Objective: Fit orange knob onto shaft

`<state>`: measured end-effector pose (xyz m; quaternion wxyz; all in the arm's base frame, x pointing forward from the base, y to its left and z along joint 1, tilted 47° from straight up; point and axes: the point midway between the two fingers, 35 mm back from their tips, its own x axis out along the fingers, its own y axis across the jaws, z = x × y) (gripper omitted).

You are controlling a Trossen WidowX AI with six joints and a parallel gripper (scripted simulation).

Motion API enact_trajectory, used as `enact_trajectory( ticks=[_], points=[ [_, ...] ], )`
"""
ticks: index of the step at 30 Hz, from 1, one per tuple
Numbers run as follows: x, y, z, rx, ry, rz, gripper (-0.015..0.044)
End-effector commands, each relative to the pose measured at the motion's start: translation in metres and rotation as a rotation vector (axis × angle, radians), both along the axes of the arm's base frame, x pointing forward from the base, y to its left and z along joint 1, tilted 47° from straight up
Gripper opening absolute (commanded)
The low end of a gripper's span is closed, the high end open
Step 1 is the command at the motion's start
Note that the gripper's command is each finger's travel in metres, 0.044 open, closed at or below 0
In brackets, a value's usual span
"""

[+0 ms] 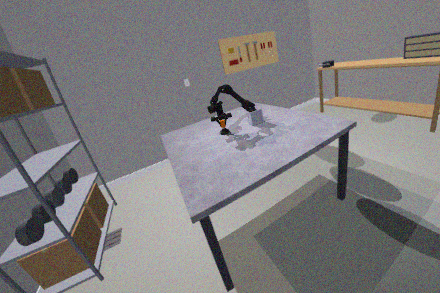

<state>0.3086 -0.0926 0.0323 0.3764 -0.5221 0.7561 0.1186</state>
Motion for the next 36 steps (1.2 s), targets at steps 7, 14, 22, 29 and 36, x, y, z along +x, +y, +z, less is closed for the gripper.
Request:
enact_trajectory(
  ticks=[7, 14, 22, 29, 36],
  points=[
    [0.0004, -0.0005, -0.0005, 0.000, 0.000, 0.005, 0.0000],
    [-0.0010, 0.0035, 0.0028, 0.000, 0.000, 0.005, 0.0000],
    [-0.0043, 0.0033, 0.0008, 0.036, 0.147, 0.150, 0.0000],
    [-0.0036, 0.0026, -0.0001, 0.036, 0.147, 0.150, 0.0000],
    [-0.0013, 0.0024, 0.0008, 0.036, 0.147, 0.150, 0.0000]
  ],
)
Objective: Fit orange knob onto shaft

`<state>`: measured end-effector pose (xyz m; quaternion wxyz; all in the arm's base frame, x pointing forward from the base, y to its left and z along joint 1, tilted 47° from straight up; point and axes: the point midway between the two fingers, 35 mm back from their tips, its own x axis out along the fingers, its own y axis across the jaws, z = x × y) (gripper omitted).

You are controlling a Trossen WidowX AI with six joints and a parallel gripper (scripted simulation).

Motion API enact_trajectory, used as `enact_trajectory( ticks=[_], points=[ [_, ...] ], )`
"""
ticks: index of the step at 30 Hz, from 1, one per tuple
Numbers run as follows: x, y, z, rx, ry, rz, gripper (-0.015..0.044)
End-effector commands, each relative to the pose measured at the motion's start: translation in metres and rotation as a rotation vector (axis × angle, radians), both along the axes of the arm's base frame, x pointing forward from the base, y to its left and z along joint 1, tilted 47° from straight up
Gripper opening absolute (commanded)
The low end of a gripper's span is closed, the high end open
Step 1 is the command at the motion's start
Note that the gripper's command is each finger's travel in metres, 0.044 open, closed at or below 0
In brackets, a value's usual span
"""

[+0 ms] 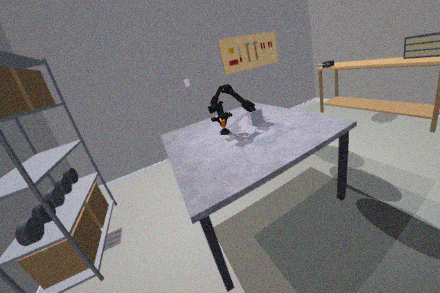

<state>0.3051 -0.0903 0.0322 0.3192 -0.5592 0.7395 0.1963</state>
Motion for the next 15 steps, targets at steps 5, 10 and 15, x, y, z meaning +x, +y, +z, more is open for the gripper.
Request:
enact_trajectory(
  ticks=[5, 10, 15],
  points=[
    [0.0042, -0.0004, 0.0024, 0.002, 0.000, 0.004, 0.0000],
    [0.0032, -0.0023, 0.0006, 0.002, 0.000, 0.004, 0.0000],
    [0.0027, -0.0029, -0.0006, 0.002, 0.000, 0.004, 0.0000]
  ],
)
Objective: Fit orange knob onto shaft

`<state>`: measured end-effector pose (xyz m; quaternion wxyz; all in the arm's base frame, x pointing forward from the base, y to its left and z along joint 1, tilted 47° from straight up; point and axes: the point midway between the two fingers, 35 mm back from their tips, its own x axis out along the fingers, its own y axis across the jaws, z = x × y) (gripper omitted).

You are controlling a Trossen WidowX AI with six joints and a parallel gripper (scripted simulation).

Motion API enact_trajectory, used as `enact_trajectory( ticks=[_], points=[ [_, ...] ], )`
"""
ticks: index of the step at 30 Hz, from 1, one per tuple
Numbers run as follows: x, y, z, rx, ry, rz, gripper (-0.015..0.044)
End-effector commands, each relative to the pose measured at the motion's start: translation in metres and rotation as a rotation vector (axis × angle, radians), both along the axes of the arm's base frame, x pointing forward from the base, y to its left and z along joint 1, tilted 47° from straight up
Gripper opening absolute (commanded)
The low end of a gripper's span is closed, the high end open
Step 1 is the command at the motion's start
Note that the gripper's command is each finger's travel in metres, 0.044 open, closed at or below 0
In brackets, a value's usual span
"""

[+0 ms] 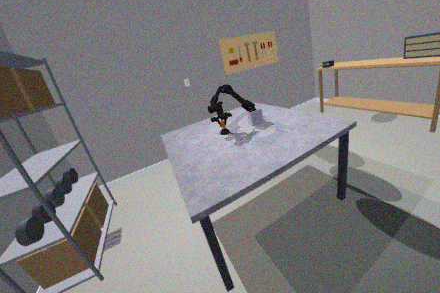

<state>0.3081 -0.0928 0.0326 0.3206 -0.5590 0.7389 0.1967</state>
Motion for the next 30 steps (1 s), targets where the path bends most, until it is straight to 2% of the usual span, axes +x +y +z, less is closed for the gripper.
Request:
enact_trajectory(
  ticks=[1, 15, 22, 30],
  points=[
    [-0.0004, 0.0003, -0.0006, 0.000, 0.002, 0.004, 0.0000],
    [-0.0023, 0.0043, 0.0023, 0.000, 0.003, 0.004, 0.0000],
    [-0.0009, 0.0035, 0.0014, 0.033, 0.142, 0.142, 0.0000],
    [0.0003, 0.0007, -0.0006, 0.035, 0.149, 0.149, 0.0000]
  ],
)
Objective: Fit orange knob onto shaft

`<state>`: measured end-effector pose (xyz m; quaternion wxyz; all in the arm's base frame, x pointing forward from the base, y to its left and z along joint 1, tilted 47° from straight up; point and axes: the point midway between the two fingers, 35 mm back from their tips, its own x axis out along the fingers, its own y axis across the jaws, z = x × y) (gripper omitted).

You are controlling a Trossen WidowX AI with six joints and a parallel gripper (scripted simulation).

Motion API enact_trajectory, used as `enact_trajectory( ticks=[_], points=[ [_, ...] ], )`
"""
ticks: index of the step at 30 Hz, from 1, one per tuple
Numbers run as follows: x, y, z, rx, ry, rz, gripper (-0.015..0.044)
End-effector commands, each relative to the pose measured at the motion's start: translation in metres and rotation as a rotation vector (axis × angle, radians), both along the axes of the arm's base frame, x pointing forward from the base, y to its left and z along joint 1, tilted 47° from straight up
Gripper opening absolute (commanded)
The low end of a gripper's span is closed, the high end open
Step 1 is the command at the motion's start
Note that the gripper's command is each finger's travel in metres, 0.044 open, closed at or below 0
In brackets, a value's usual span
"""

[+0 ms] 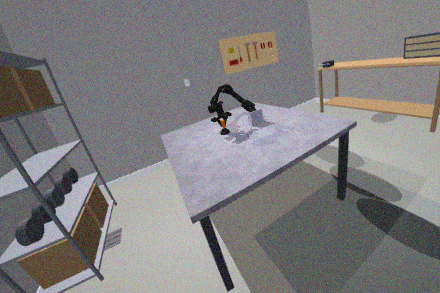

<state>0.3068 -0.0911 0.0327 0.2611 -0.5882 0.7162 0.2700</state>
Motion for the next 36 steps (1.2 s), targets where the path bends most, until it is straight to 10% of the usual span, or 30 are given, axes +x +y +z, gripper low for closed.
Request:
enact_trajectory(
  ticks=[1, 36],
  points=[
    [0.0014, -0.0012, -0.0009, 0.003, 0.005, 0.010, 0.0000],
    [0.0011, 0.0018, 0.0021, 0.037, 0.145, 0.148, 0.0000]
  ],
)
